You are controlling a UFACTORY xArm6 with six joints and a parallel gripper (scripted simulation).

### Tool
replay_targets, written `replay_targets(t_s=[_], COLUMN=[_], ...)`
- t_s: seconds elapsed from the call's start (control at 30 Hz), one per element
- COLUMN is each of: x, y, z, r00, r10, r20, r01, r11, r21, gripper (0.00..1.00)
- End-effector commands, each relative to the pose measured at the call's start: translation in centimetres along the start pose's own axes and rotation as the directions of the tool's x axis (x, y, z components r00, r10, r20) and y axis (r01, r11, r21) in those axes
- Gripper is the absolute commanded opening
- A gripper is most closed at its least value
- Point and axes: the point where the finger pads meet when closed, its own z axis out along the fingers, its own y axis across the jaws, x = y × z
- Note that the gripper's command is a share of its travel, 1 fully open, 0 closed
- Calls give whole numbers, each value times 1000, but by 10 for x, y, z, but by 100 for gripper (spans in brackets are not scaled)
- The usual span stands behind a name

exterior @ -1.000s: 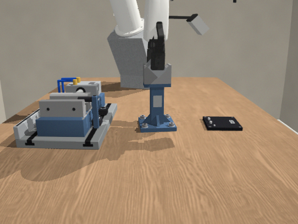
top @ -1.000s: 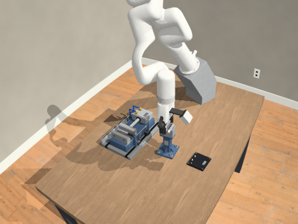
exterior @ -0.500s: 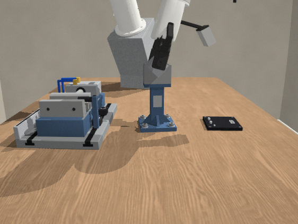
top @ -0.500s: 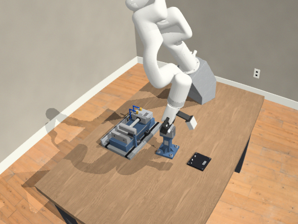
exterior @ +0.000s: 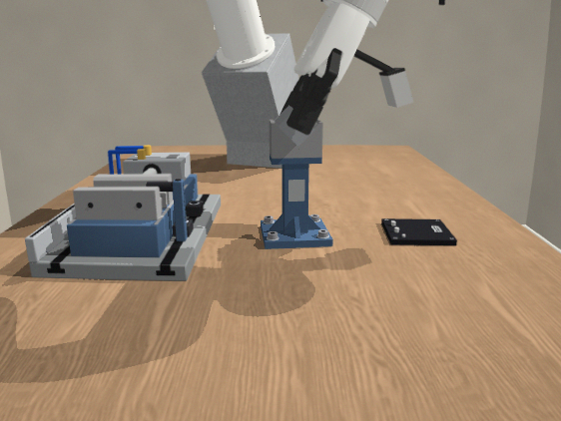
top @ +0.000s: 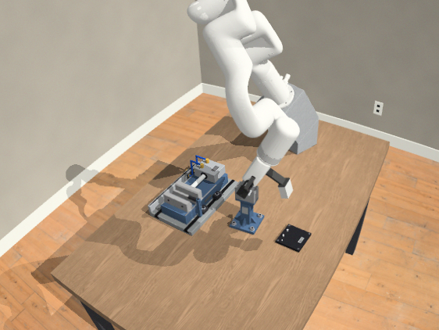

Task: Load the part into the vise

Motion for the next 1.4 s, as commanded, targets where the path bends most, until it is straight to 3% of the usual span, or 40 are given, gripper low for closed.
replay_targets(t_s=[0.0,0.73,1.37], x=[1,3,4], y=[1,1,1], z=[0,0,0], r00=[997,969,953], r10=[2,2,2], r20=[78,248,304], r01=[-2,-2,-2], r11=[1000,1000,1000], r21=[1,1,1], gripper=[89,89,89])
